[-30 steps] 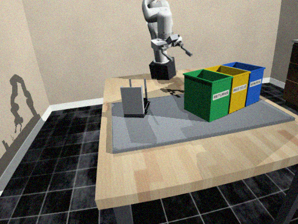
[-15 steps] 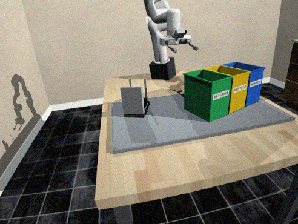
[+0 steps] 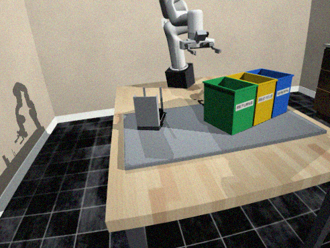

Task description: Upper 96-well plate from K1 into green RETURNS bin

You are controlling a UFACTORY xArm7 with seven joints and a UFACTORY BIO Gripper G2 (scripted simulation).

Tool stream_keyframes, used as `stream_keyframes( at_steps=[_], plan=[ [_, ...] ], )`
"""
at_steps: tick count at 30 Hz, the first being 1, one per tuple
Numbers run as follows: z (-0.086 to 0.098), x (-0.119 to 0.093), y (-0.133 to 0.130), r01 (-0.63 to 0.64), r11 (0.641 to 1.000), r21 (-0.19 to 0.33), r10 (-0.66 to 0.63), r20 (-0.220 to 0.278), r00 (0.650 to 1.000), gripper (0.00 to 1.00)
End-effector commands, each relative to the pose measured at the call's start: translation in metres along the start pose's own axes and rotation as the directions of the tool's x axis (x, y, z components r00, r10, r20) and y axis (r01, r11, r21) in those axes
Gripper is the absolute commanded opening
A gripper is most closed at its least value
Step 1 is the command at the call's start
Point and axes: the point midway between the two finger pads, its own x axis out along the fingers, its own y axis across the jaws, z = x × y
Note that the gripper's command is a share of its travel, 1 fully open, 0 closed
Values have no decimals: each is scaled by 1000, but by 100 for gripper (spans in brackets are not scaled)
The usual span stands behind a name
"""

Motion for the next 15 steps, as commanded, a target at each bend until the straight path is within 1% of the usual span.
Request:
stream_keyframes(
  at_steps=[1,5,7,10,15],
  plan=[
    [-2,2,-17,117,993,0,-117,3,993,37],
    [-6,4,-36,248,969,0,-248,3,969,37],
    [-6,4,-36,248,969,0,-248,3,969,37],
    [-9,6,-51,329,944,1,-329,3,944,37],
    [-14,8,-75,329,944,1,-329,3,944,37]
  ],
)
